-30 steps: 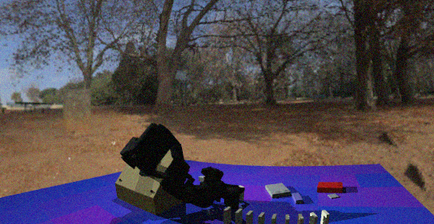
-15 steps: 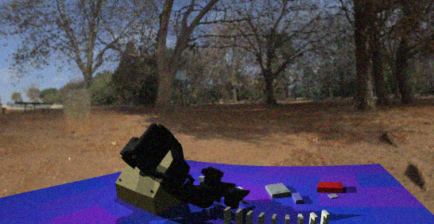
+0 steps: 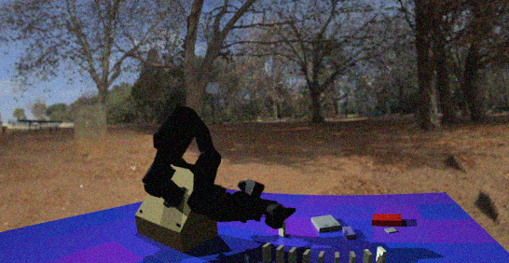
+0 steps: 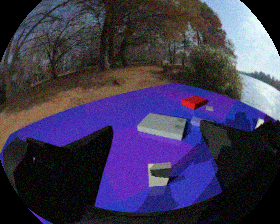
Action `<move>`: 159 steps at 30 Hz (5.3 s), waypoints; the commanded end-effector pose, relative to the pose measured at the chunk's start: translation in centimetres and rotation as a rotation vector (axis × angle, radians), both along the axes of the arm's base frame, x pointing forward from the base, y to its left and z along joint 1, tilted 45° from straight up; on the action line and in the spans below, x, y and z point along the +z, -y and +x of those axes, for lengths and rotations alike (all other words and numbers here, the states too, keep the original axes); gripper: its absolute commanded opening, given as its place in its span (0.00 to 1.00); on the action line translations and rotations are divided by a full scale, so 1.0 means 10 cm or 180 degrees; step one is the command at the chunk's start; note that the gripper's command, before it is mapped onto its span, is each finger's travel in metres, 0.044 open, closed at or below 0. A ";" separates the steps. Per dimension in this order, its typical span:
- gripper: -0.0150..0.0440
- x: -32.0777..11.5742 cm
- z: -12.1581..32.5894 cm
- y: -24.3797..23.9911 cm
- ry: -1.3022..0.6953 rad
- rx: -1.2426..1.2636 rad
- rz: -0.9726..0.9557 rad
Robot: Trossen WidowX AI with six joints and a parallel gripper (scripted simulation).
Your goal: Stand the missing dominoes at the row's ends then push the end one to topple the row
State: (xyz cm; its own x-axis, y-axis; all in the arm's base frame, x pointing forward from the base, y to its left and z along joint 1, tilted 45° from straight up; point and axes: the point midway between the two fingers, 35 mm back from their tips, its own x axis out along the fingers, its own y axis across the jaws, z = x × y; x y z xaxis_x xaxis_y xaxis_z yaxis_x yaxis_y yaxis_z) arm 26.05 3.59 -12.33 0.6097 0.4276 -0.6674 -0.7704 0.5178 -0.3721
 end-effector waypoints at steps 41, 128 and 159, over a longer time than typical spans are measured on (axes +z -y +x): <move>1.00 0.20 0.21 -0.43 -0.2335 -0.1783 -0.3546; 0.44 1.01 0.29 -0.46 -0.2127 -0.2824 -0.3094; 0.44 1.30 0.08 0.72 -0.1476 -0.4931 -0.1960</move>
State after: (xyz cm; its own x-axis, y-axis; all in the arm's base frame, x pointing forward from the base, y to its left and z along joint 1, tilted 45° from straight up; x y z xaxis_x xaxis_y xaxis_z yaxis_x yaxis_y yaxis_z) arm 27.11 -2.11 2.33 -0.0948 -0.6825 -0.7247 0.1851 0.7032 -0.6864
